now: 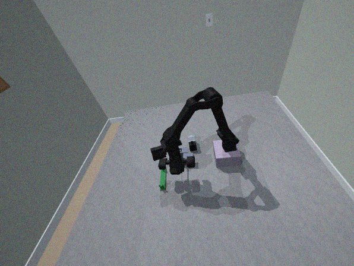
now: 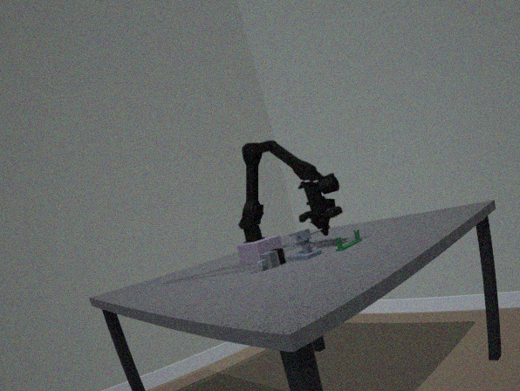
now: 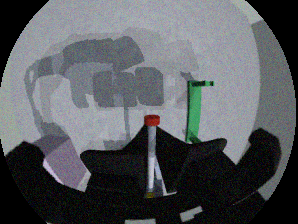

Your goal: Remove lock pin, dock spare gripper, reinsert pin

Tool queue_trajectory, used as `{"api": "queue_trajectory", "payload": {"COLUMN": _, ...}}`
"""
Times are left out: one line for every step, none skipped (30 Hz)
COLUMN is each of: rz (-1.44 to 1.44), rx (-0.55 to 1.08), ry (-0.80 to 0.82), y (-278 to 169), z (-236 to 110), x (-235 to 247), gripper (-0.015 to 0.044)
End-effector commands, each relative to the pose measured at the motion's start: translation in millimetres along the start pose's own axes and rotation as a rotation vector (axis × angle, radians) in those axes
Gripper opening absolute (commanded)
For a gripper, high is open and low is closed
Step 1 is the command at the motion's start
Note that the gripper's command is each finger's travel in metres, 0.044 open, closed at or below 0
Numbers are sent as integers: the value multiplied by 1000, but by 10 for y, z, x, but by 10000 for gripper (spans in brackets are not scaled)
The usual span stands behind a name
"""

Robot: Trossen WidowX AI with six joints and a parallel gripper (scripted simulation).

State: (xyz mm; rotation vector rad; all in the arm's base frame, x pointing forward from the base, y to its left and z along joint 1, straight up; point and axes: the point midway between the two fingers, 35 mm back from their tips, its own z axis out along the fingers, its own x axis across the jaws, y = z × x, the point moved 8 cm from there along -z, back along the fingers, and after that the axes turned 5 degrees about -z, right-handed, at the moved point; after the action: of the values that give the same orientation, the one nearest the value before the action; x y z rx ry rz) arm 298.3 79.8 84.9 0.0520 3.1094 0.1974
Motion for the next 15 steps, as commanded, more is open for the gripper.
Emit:
{"api": "queue_trajectory", "payload": {"rz": 4, "rx": -4, "ry": -2, "y": 36, "z": -9, "x": -15, "gripper": 0}}
{"api": "queue_trajectory", "payload": {"rz": 4, "rx": -4, "ry": -1, "y": 42, "z": -7, "x": -16, "gripper": 0}}
{"api": "queue_trajectory", "payload": {"rz": 4, "rx": -3, "ry": -1, "y": 50, "z": -6, "x": -16, "gripper": 0}}
{"api": "queue_trajectory", "payload": {"rz": 4, "rx": -3, "ry": -1, "y": 61, "z": -4, "x": -17, "gripper": 0}}
{"api": "queue_trajectory", "payload": {"rz": 4, "rx": -3, "ry": 0, "y": 68, "z": -3, "x": -17, "gripper": 0}}
{"api": "queue_trajectory", "payload": {"rz": 4, "rx": -3, "ry": 0, "y": 71, "z": -2, "x": -17, "gripper": 0}}
{"api": "queue_trajectory", "payload": {"rz": 4, "rx": -3, "ry": 0, "y": 75, "z": -2, "x": -18, "gripper": 0}}
{"api": "queue_trajectory", "payload": {"rz": 4, "rx": -3, "ry": 0, "y": 83, "z": -2, "x": -19, "gripper": 0}}
{"api": "queue_trajectory", "payload": {"rz": 5, "rx": -3, "ry": 1, "y": 93, "z": -2, "x": -21, "gripper": 0}}
{"api": "queue_trajectory", "payload": {"rz": 5, "rx": -3, "ry": 1, "y": 100, "z": -2, "x": -22, "gripper": 0}}
{"api": "queue_trajectory", "payload": {"rz": 5, "rx": -3, "ry": 2, "y": 108, "z": 0, "x": -23, "gripper": 0}}
{"api": "queue_trajectory", "payload": {"rz": 5, "rx": -2, "ry": 2, "y": 119, "z": 1, "x": -25, "gripper": 0}}
{"api": "queue_trajectory", "payload": {"rz": 5, "rx": -2, "ry": 3, "y": 127, "z": 2, "x": -26, "gripper": 0}}
{"api": "queue_trajectory", "payload": {"rz": 5, "rx": -2, "ry": 3, "y": 129, "z": 3, "x": -27, "gripper": 0}}
{"api": "queue_trajectory", "payload": {"rz": 5, "rx": -2, "ry": 3, "y": 133, "z": 3, "x": -27, "gripper": 0}}
